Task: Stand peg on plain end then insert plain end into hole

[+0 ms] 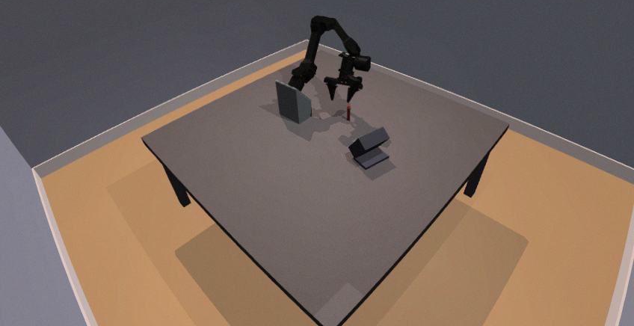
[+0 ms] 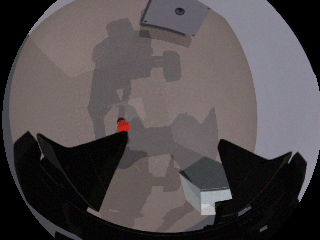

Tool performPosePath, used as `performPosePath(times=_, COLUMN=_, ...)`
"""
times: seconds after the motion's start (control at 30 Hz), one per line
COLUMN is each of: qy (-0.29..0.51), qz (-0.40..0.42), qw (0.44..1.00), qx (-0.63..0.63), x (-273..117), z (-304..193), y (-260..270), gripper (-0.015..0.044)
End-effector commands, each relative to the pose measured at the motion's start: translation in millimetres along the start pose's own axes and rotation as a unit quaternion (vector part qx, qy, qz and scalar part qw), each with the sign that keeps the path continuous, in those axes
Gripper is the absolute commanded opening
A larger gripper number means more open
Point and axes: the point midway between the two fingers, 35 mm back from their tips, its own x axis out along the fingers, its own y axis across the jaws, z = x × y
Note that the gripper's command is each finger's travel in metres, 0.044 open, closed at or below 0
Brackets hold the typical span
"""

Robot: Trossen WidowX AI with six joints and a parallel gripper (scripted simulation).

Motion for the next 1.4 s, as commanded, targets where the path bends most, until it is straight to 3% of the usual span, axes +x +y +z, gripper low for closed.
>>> performPosePath(times=0.0, qy=0.046, qz=0.036, qw=0.998, qx=0.004, x=0.0, z=0.6, y=4.5, gripper=0.044)
performPosePath(times=0.47, qy=0.151, qz=0.204, qw=0.966, qx=0.041, x=-13.2, z=20.5, y=23.5, gripper=0.044)
performPosePath(times=1.37, qy=0.145, qz=0.21, qw=0.967, qx=0.013, x=15.9, z=13.1, y=37.3, gripper=0.044)
